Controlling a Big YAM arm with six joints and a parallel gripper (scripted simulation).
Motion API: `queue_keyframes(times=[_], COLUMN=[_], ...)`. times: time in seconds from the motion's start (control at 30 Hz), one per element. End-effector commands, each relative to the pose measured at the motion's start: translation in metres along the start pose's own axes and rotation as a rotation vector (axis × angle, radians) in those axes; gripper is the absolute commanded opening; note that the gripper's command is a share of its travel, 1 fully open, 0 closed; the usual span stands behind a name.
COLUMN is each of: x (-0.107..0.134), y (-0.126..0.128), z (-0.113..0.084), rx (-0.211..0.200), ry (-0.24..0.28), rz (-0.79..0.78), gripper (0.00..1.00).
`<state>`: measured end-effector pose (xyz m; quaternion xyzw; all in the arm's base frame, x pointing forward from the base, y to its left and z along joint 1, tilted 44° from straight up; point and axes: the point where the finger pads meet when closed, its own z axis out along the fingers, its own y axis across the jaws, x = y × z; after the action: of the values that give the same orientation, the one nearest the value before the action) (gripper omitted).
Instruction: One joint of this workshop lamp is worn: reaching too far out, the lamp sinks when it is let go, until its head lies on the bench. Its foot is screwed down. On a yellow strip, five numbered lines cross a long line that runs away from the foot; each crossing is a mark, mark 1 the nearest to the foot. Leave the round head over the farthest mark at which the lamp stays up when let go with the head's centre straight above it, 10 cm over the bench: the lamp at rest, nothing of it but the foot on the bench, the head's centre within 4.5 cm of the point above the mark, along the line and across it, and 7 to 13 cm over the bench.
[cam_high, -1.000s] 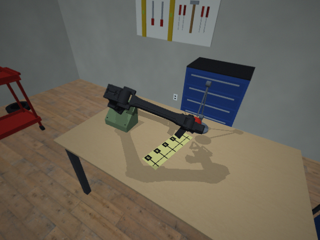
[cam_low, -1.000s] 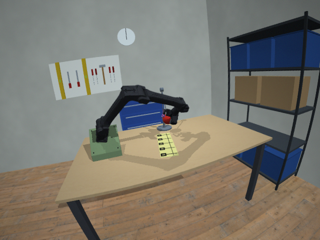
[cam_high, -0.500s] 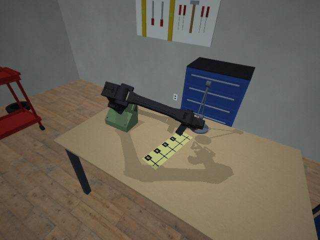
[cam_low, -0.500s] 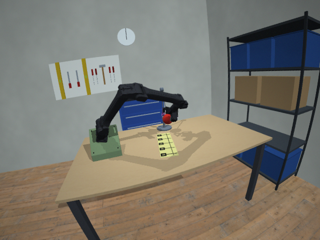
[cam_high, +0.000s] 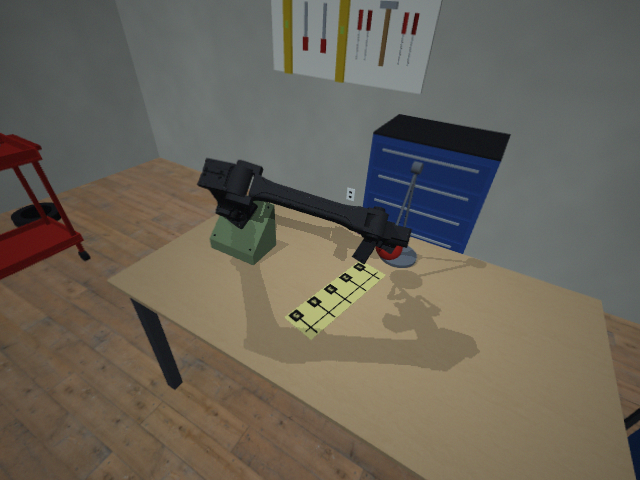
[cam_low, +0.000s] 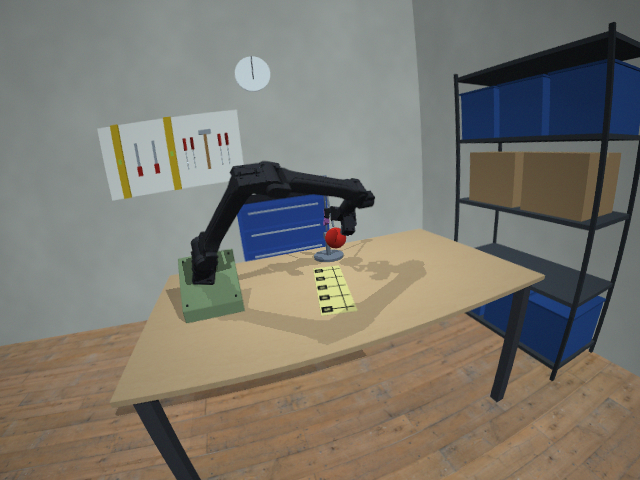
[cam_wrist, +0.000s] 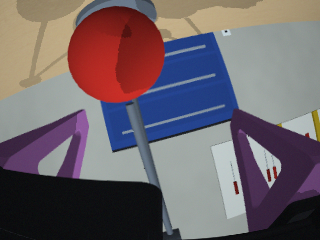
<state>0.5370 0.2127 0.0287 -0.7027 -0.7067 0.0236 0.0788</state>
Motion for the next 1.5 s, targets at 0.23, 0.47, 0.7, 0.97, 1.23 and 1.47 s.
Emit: queue_keyframes(times=[0.23, 0.47, 0.7, 0.97, 1.23, 1.47], x=[0.044, 0.057, 0.07, 0.078, 0.089, 0.092], y=[-0.002, -0.004, -0.005, -0.005, -0.006, -0.006], z=[-0.029, -0.038, -0.046, -0.052, -0.058, -0.06], rx=[-0.086, -0.113, -0.14, -0.157, -0.18, -0.185], ry=[0.005, 0.002, -0.001, -0.002, -0.002, -0.002], rz=[-0.084, -0.11, -0.135, -0.153, -0.174, -0.18], gripper=[1.0, 1.0, 1.0, 1.0, 1.0, 1.0])
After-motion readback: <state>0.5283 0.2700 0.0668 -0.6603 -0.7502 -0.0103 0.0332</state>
